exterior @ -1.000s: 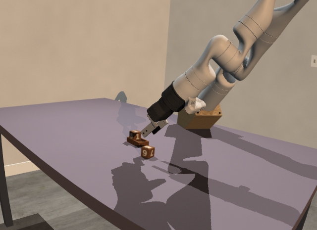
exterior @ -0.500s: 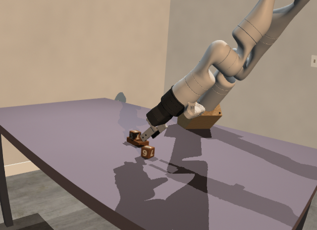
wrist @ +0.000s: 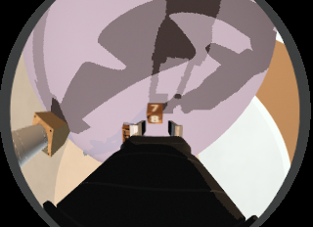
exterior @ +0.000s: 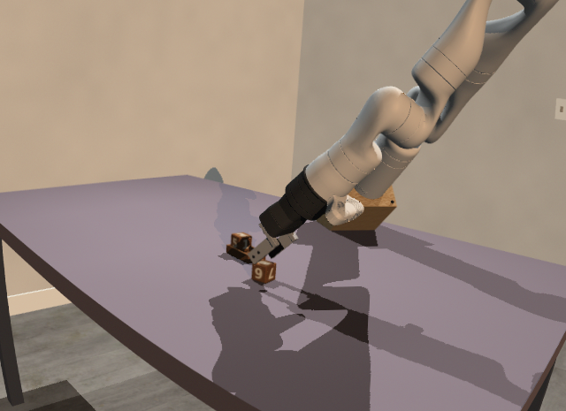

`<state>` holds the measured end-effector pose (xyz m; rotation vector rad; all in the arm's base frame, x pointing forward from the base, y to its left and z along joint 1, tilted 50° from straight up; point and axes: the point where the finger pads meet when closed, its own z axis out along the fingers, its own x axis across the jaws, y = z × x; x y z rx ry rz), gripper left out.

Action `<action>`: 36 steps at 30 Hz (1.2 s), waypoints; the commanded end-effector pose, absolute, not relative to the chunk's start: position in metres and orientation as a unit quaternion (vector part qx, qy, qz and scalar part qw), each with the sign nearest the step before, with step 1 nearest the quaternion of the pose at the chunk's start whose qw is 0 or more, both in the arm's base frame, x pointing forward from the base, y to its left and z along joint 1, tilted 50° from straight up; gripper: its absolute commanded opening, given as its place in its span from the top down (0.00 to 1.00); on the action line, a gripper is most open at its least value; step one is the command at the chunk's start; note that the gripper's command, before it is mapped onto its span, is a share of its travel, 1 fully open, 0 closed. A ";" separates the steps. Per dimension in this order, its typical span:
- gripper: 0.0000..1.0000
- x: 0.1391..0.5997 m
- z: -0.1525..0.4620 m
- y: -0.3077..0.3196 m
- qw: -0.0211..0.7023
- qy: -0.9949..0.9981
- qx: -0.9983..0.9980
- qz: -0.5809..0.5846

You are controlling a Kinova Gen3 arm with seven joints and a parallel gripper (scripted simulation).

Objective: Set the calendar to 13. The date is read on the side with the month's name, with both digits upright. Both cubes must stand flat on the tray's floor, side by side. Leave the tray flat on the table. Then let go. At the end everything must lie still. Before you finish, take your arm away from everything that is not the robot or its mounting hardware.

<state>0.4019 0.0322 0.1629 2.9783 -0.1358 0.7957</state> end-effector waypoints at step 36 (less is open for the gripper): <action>0.10 0.411 0.141 0.055 0.030 -0.037 0.966 0.254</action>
